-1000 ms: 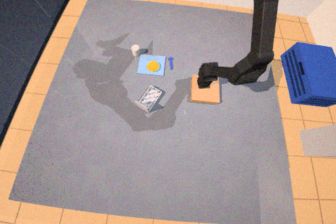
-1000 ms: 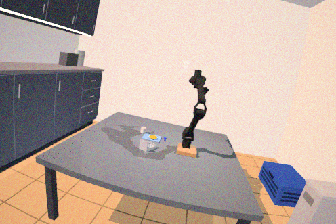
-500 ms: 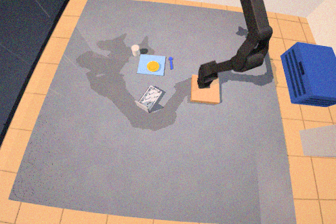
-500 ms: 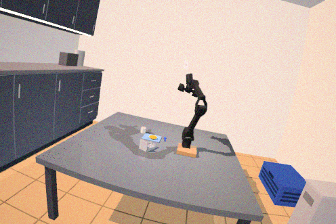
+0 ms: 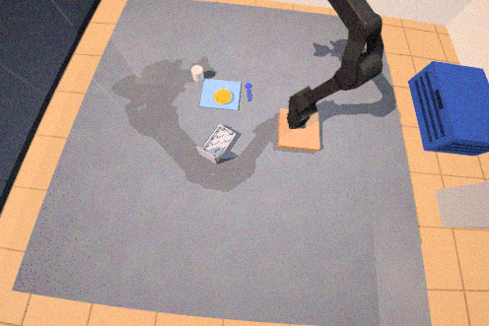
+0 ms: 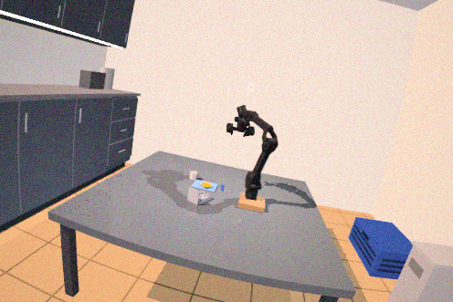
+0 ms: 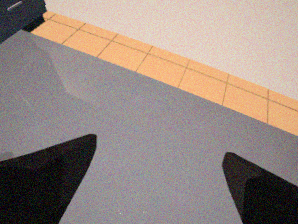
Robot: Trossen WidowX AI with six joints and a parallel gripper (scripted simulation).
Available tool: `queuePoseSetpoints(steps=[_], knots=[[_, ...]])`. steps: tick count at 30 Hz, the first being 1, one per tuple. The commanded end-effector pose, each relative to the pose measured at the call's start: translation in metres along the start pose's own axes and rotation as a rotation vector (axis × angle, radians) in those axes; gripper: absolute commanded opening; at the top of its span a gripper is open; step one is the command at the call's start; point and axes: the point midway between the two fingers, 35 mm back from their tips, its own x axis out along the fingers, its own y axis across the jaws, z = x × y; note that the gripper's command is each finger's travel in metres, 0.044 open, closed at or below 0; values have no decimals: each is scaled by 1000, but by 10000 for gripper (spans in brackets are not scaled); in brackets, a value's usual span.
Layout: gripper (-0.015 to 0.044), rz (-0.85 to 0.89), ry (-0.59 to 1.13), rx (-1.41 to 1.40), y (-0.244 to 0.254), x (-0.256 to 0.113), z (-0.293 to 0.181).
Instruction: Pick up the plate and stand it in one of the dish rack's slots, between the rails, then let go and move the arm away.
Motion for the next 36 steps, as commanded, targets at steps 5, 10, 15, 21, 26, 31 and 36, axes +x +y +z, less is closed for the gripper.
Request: queuePoseSetpoints(steps=[5, 10, 15, 21, 26, 31, 36], knots=[[400, 107, 157, -229, 49, 32, -43], [400, 174, 238, -365, 78, 45, -71], [400, 242, 317, -502, 104, 54, -100], [400, 324, 408, -666, 133, 60, -140], [400, 391, 483, -803, 153, 62, -174], [400, 458, 557, -939, 168, 60, -211], [400, 523, 630, -1074, 180, 56, -248]])
